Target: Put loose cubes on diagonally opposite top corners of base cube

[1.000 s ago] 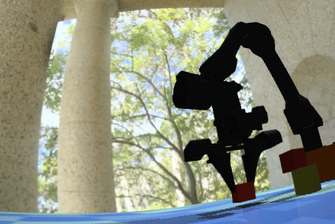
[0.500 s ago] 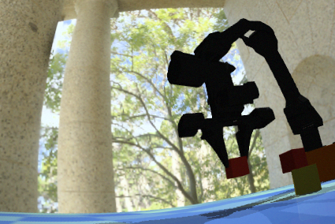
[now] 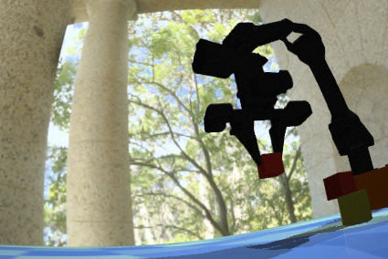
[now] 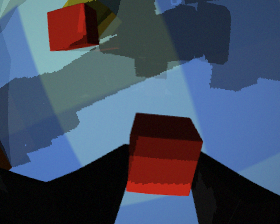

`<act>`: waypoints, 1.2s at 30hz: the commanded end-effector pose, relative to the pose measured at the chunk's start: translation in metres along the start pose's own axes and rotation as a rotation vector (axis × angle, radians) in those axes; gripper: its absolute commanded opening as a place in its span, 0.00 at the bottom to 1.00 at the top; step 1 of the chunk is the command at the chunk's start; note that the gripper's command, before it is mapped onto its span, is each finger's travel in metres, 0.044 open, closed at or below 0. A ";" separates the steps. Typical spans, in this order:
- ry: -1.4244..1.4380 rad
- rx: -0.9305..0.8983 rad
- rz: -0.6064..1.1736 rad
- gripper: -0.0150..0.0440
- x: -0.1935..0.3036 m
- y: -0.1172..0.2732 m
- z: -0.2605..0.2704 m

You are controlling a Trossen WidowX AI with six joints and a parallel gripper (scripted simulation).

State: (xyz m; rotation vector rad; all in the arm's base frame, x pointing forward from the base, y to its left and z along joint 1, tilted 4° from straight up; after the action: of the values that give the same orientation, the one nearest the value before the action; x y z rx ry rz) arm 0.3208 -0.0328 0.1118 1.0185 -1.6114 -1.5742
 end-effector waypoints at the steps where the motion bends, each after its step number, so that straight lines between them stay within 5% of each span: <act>1: 0.007 0.002 -0.006 0.43 -0.002 0.005 0.002; 36: 0.182 -0.002 -0.013 0.43 -0.089 0.003 0.073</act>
State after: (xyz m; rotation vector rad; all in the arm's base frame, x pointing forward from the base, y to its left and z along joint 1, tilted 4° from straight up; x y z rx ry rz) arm 0.3035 0.0742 0.1161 1.1329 -1.4826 -1.4579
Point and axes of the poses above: the point midway between the two fingers, 35 mm back from their tips, its own y axis back along the fingers, its own z axis across the jaws, x = y × z, the point moved 2 cm from there along y, back along the fingers, and after that the axes turned 3 degrees about -y, right-handed, at the moved point
